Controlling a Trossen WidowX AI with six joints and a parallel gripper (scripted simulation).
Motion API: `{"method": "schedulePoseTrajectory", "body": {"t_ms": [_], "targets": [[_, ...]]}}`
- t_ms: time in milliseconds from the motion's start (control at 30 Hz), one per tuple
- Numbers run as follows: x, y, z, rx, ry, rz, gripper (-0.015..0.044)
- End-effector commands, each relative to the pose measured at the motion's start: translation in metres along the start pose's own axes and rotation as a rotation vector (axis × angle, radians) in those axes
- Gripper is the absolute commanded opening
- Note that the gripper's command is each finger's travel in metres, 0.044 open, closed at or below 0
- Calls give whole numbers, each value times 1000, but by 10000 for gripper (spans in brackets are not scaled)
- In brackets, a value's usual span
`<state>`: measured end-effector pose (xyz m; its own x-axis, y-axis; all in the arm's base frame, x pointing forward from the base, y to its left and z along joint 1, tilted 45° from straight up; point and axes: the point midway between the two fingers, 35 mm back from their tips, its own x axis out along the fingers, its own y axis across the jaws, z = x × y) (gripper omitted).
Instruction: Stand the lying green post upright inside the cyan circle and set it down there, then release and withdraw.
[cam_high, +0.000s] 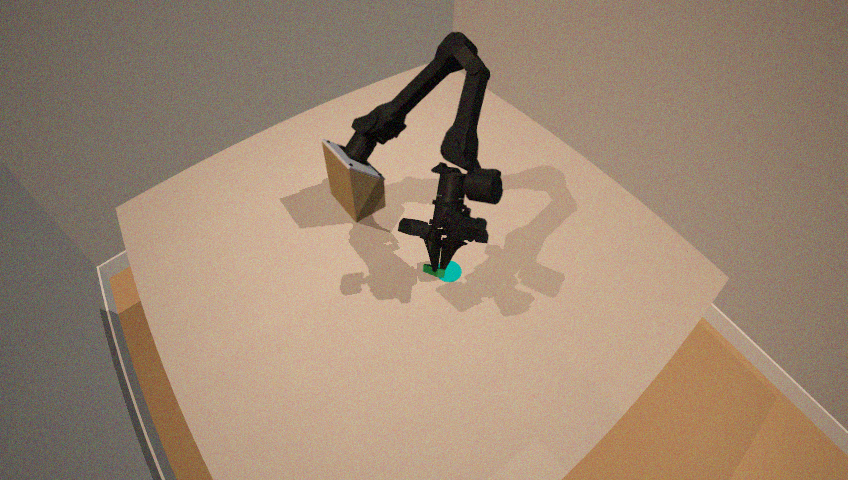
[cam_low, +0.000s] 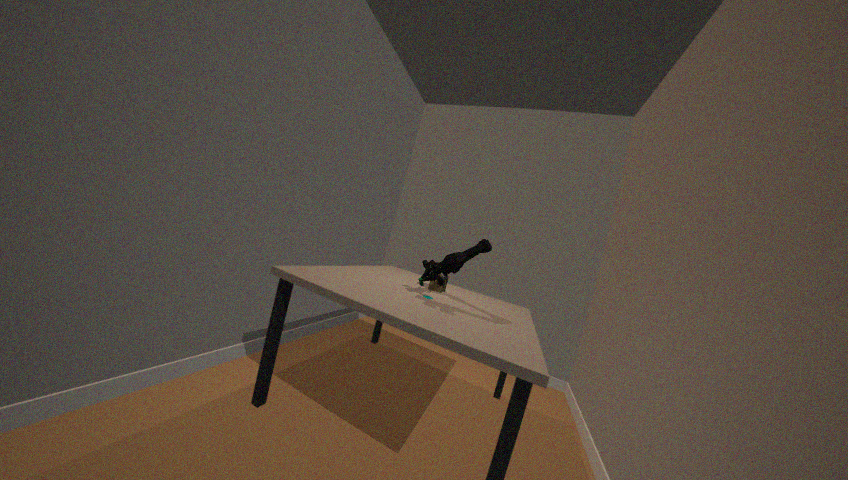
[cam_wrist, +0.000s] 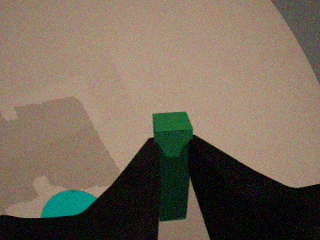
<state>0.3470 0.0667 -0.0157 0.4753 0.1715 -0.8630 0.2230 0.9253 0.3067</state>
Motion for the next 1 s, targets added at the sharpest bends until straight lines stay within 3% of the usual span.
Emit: {"method": "schedulePoseTrajectory", "body": {"t_ms": [0, 967], "targets": [[-1, 0, 0, 8, -30, -4, 23], [-11, 5, 1, 64, -223, 3, 23]]}}
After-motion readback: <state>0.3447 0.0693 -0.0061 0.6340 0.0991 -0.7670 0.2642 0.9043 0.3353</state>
